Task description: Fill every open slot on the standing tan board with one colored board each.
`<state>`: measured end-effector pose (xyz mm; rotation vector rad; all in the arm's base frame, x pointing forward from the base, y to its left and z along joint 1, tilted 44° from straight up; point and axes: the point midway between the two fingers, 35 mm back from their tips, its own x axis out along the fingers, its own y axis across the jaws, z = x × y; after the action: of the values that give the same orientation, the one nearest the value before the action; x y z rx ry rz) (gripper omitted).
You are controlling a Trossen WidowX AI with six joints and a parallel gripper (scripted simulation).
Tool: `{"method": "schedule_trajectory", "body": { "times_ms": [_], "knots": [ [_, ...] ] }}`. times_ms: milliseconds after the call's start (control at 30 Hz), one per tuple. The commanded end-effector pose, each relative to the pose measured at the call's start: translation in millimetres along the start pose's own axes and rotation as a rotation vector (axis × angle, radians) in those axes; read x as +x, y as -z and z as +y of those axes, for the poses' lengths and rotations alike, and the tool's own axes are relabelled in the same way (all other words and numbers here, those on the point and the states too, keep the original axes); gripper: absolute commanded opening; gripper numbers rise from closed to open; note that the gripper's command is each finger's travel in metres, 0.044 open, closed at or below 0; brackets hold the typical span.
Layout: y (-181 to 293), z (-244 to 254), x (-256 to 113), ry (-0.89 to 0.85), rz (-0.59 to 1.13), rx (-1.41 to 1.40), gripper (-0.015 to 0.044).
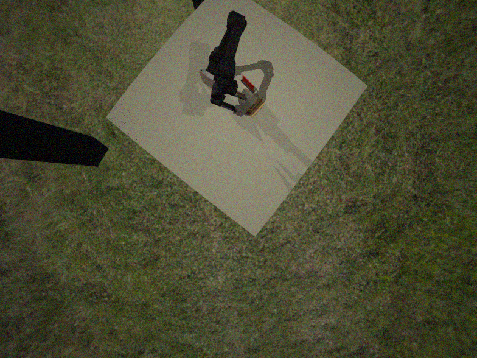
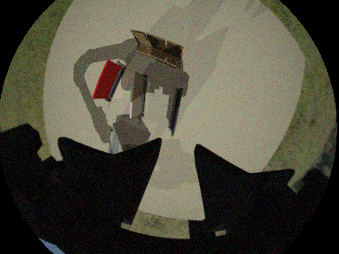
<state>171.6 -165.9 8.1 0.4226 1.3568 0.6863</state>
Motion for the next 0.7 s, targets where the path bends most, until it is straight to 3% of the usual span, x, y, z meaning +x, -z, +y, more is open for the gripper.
{"method": "schedule_trajectory", "body": {
  "times_ms": [0,100,667],
  "knots": [
    [3.9,-2.4,42.8,-0.026,0.004,0.006,0.0183],
    [5.3,-2.3,61.9,-0.027,0.004,0.006,0.0183],
    [3.7,3.1,82.0,-0.027,0.004,0.006,0.0183]
  ]
}}
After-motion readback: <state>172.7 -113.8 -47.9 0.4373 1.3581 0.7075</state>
